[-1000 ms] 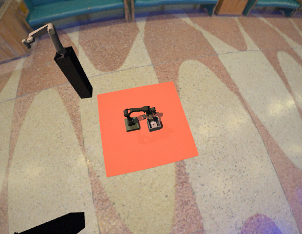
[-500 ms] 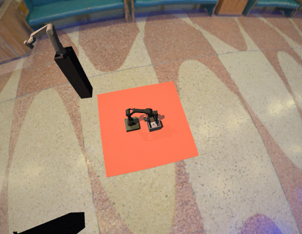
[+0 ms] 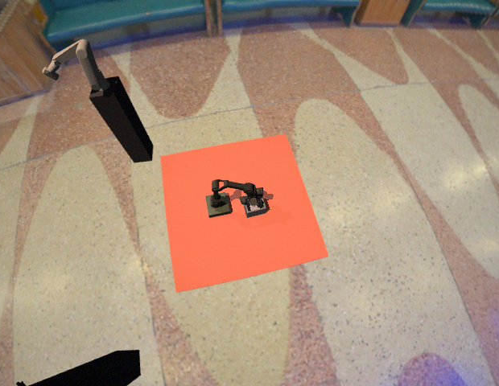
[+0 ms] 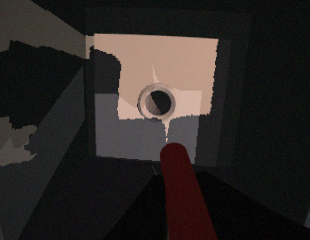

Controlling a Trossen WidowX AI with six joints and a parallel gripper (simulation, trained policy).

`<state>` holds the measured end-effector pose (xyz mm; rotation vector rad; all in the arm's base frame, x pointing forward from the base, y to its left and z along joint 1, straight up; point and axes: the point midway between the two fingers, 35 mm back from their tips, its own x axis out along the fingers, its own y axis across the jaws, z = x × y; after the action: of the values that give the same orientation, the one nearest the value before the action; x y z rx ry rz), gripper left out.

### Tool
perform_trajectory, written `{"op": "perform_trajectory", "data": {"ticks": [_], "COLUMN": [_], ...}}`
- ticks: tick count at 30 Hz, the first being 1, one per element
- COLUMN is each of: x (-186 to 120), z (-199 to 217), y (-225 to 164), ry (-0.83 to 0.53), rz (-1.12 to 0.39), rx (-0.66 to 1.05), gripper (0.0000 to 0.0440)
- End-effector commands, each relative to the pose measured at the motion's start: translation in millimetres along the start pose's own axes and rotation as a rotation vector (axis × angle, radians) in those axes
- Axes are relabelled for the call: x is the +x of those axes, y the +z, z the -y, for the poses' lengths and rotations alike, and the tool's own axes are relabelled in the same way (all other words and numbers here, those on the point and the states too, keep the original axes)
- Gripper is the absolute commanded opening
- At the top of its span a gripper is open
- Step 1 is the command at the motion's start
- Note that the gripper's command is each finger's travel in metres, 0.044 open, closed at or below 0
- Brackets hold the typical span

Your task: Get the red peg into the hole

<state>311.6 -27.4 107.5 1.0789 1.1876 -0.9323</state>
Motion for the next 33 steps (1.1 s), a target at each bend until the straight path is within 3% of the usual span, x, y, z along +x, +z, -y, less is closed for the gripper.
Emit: {"op": "perform_trajectory", "data": {"ticks": [1, 21, 27, 33], "x": [8.6, 55.4, 64.1, 59.8], "z": [-1.5, -7.7, -6.6, -10.7], "y": [2.5, 13.8, 15.2, 14.9], "ry": [-0.003, -0.027, -0.057, -0.054], "rz": [-0.01, -0.026, -0.031, -0.078], "rx": [-0.007, -0.07, -0.089, -0.082], "gripper": [0.0, 0.0001, 0.0101, 0.0148]}}
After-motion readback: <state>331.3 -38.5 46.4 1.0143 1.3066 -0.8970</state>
